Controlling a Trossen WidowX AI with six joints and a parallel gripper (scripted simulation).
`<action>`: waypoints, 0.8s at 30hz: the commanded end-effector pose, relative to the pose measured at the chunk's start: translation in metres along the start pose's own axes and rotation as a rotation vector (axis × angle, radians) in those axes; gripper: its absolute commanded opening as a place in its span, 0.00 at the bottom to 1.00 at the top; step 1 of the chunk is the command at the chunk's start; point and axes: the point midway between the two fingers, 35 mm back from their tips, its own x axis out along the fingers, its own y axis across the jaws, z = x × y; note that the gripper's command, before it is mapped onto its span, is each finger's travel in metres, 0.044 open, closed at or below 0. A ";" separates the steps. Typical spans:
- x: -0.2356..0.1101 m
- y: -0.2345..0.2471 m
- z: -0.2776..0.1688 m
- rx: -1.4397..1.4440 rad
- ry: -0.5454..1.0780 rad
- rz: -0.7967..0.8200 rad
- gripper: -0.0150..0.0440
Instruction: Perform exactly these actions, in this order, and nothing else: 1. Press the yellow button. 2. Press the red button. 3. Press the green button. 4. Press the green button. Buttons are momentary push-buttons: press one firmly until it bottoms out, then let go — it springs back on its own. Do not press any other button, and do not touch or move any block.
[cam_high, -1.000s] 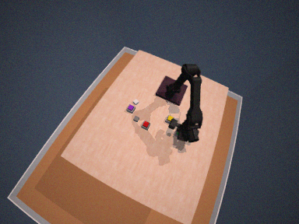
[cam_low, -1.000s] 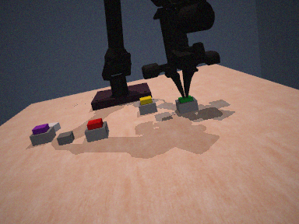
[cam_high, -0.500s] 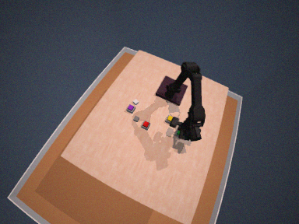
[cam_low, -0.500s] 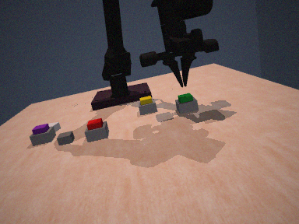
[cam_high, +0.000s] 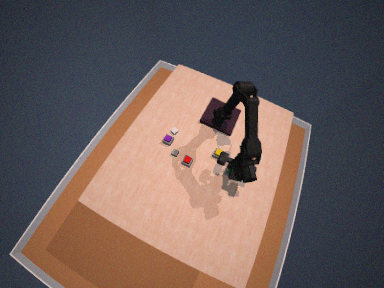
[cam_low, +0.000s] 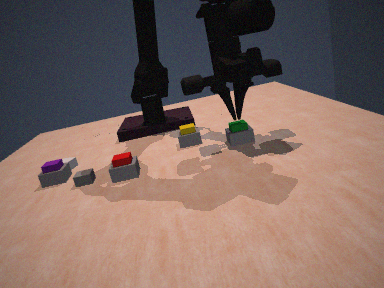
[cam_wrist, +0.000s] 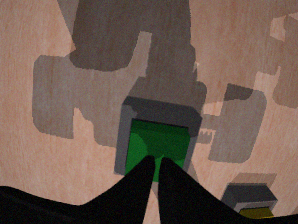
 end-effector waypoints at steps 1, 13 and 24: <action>0.007 0.000 0.000 0.003 0.001 0.001 0.29; 0.013 0.000 -0.001 0.003 0.001 0.001 0.29; 0.013 0.000 -0.001 0.003 0.001 0.001 0.29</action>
